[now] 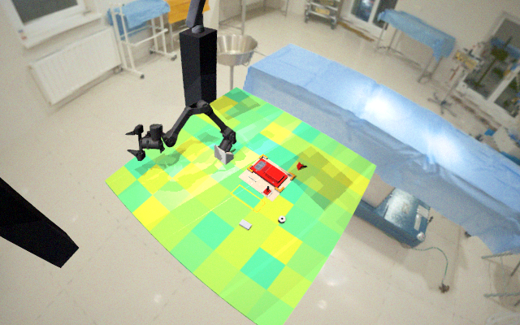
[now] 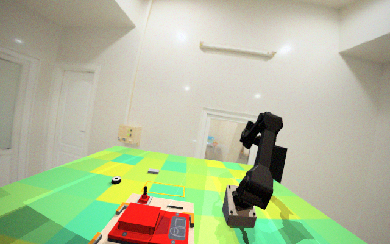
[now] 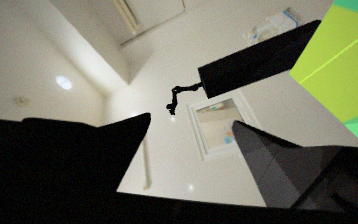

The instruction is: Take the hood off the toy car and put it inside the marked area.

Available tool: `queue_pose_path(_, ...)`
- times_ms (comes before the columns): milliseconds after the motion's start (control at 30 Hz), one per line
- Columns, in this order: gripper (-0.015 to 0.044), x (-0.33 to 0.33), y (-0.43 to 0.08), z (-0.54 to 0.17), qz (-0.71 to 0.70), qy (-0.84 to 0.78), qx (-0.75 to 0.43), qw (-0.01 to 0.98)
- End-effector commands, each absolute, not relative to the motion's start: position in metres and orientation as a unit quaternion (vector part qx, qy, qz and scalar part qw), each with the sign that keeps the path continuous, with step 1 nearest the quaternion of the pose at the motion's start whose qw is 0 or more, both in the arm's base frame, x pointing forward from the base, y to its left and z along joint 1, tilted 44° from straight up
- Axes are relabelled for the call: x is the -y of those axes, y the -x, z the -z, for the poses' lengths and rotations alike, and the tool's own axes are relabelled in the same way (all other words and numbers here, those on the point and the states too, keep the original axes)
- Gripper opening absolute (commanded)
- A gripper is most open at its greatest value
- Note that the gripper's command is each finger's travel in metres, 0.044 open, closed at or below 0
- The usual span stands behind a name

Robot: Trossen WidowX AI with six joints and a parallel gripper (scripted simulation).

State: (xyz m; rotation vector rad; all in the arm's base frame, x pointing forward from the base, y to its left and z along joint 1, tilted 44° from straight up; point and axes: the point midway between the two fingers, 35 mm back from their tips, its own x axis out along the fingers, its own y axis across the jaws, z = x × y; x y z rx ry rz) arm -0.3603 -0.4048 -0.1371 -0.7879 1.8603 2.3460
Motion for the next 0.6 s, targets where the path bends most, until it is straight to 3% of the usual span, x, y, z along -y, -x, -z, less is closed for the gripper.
queue_pose_path(0, 0.044, 0.444, 0.314, 0.133, -0.792, 0.32, -0.519, -0.03)
queue_pose_path(567, 0.044, 0.525, 0.077, 0.115, -0.799, 0.512, -0.116, -0.294)
